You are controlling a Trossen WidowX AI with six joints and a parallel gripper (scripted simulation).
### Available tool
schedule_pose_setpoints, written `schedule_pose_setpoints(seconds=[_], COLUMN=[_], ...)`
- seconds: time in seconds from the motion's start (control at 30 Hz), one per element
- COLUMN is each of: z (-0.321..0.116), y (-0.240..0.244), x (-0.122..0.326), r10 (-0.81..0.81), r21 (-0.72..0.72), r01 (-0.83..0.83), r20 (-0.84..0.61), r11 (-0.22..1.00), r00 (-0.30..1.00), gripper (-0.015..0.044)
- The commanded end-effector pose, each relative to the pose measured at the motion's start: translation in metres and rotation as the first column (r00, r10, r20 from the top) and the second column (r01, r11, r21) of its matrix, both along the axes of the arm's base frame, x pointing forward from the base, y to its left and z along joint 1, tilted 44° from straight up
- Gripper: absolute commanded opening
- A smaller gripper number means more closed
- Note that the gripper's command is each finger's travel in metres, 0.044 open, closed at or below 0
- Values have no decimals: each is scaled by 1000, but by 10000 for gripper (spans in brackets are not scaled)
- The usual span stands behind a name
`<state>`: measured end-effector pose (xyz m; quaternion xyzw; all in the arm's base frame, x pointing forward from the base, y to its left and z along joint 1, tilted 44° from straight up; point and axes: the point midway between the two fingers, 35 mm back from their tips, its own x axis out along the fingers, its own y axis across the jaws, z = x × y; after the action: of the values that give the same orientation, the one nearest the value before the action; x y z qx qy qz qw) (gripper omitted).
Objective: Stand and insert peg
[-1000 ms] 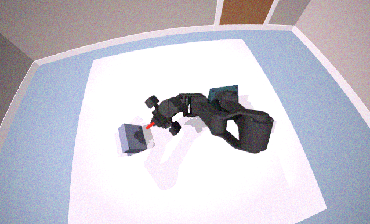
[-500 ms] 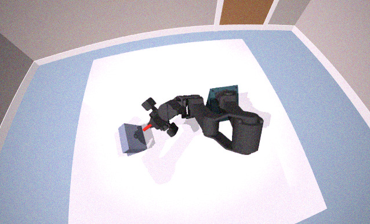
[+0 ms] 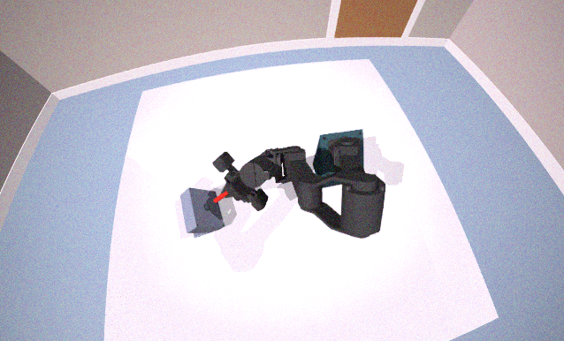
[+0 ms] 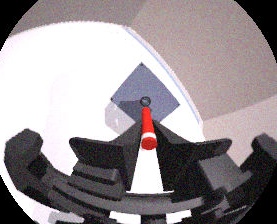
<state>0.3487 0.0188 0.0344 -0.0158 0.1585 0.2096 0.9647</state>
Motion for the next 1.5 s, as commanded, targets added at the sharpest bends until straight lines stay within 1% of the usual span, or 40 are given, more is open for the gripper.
schedule_pose_setpoints(seconds=[0.0,0.53,1.07,1.47], z=[1,-1,-6,-6], y=[1,5,14,14], x=[4,11,30,26], r10=[-6,-16,-17,-11], r21=[-5,6,6,5], r01=[6,16,16,10], r20=[16,36,42,39], r11=[1000,1000,1000,1000], r00=[1000,999,999,999], gripper=[0,0,0,0])
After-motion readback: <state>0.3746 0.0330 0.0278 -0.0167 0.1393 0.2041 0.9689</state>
